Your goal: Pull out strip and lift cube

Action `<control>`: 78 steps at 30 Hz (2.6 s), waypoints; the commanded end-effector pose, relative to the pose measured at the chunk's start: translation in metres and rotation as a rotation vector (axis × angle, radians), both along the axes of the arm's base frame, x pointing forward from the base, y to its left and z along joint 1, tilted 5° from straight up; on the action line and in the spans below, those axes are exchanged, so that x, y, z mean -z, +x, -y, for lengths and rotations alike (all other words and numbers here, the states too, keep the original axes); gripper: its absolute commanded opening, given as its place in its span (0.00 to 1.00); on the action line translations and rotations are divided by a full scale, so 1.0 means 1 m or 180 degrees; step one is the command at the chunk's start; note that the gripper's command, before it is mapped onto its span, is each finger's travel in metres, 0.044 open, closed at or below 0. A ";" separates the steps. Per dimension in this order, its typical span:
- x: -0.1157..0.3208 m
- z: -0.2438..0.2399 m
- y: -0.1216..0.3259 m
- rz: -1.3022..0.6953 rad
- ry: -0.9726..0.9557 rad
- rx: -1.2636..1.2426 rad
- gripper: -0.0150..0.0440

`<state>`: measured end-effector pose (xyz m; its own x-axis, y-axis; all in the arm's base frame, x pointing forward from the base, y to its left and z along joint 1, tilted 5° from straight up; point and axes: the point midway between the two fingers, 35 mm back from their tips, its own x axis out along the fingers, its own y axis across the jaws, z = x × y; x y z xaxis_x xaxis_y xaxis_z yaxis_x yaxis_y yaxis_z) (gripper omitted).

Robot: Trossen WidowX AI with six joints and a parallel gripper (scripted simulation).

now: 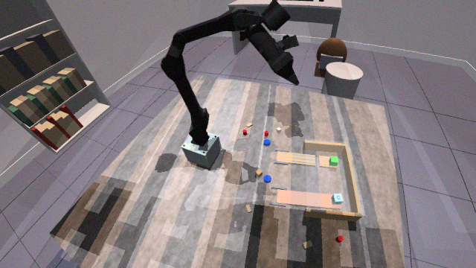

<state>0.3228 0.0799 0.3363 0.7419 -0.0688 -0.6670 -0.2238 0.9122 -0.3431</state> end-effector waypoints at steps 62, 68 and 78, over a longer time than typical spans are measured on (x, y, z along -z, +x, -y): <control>0.219 0.133 0.050 -0.0919 0.0845 0.0710 0.31; 0.253 0.157 0.073 -0.1685 0.0722 0.0645 0.25; 0.292 0.182 0.084 -0.2382 0.0696 0.0526 0.25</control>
